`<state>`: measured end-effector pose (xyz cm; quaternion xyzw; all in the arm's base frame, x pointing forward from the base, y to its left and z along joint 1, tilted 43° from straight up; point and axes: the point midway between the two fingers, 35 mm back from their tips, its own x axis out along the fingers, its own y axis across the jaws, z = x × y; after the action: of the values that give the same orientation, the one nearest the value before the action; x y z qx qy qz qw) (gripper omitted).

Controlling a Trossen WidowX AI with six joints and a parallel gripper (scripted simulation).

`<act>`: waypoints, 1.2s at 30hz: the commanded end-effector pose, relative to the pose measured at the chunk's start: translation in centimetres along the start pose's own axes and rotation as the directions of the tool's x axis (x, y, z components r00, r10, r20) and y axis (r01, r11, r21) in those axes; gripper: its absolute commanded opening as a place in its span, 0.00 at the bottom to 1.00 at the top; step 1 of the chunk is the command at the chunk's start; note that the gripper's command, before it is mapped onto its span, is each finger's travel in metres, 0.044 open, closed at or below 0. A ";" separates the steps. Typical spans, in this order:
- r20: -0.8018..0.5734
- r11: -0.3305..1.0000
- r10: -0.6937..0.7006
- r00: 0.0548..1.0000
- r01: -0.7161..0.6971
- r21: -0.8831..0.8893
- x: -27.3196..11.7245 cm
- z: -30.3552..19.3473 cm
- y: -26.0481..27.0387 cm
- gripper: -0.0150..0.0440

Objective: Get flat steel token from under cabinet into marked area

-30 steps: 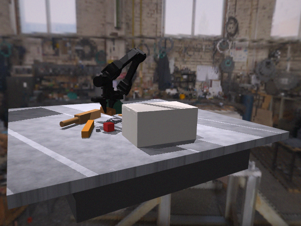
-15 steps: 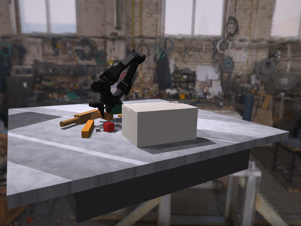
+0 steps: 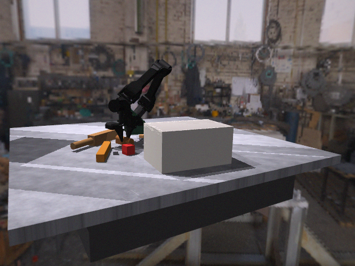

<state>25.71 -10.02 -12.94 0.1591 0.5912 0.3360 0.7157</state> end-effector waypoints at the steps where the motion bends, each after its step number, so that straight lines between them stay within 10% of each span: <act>1: 0.000 1.000 0.000 1.000 0.000 0.000 0.0 0.0 0.0 0.59; 6: 0.015 1.000 -0.002 1.000 0.002 0.000 0.0 0.0 0.0 0.71; 36: 0.021 1.000 -0.004 1.000 0.004 -0.002 1.2 -2.3 -0.1 0.71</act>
<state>24.37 -9.70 -14.24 0.1604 0.5818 0.3334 0.7243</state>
